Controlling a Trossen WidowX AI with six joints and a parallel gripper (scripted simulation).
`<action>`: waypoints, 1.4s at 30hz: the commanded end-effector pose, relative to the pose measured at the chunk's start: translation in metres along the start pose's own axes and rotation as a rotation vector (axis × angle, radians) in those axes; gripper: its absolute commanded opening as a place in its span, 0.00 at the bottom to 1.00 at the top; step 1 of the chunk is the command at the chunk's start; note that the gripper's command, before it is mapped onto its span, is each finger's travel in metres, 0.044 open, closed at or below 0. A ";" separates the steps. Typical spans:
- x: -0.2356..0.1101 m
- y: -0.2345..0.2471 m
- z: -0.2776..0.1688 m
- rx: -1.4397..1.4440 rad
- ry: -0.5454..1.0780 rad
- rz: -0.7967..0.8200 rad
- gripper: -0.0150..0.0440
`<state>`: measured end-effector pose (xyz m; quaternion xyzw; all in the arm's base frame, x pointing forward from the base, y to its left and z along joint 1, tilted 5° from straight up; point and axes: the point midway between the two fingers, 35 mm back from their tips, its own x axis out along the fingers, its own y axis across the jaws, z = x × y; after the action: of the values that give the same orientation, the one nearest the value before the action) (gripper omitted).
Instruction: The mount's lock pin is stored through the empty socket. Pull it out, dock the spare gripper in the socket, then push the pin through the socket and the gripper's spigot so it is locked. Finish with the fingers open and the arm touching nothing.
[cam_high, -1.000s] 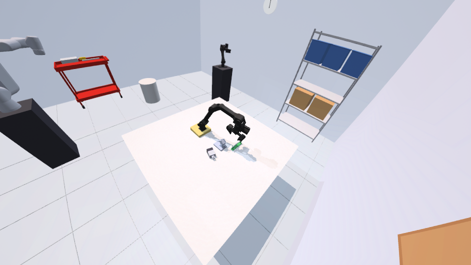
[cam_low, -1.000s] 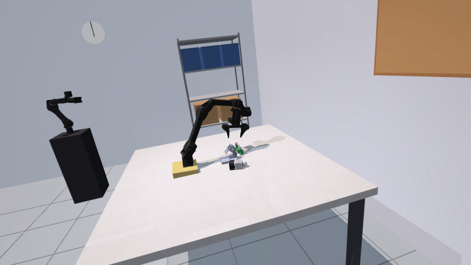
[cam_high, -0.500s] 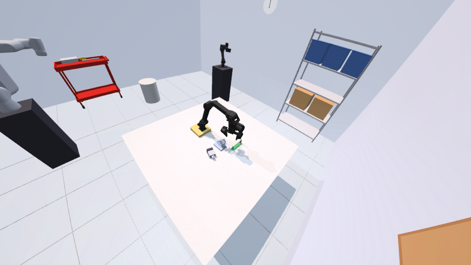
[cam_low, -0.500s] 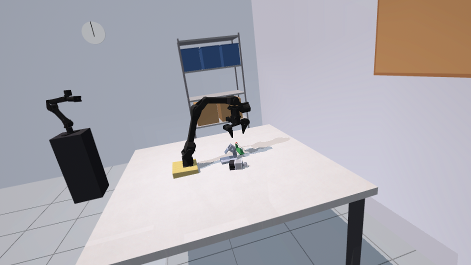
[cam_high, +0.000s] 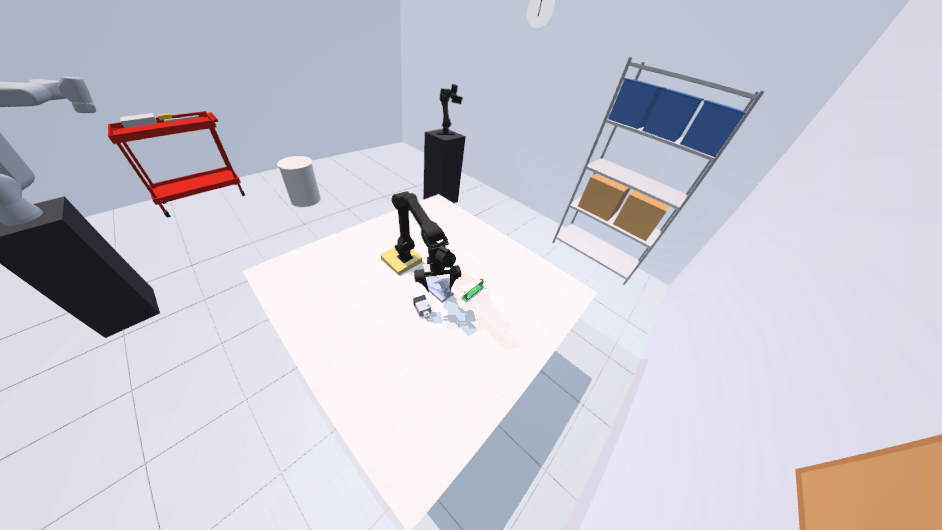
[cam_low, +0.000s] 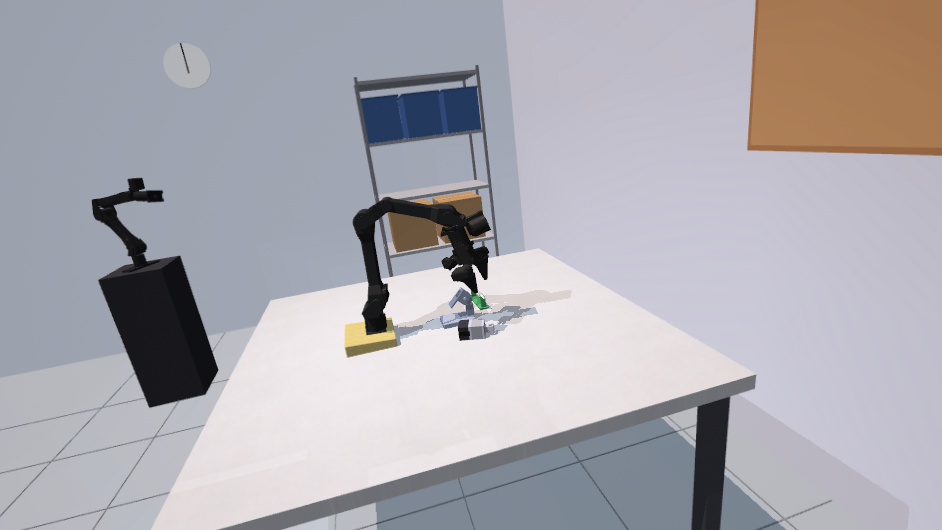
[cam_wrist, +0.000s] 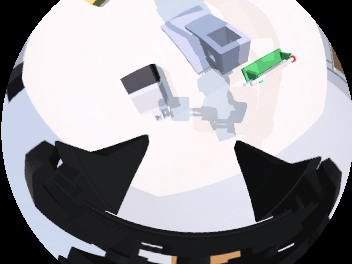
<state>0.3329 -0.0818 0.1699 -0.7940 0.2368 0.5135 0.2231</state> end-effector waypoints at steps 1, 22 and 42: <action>0.003 0.060 -0.005 -0.310 0.153 0.097 1.00; 0.052 0.066 0.007 -0.303 0.153 0.101 1.00; 0.089 0.070 0.018 -0.300 0.153 0.103 1.00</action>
<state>0.3113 -0.1394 0.0822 -0.8447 0.2143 0.4869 0.0587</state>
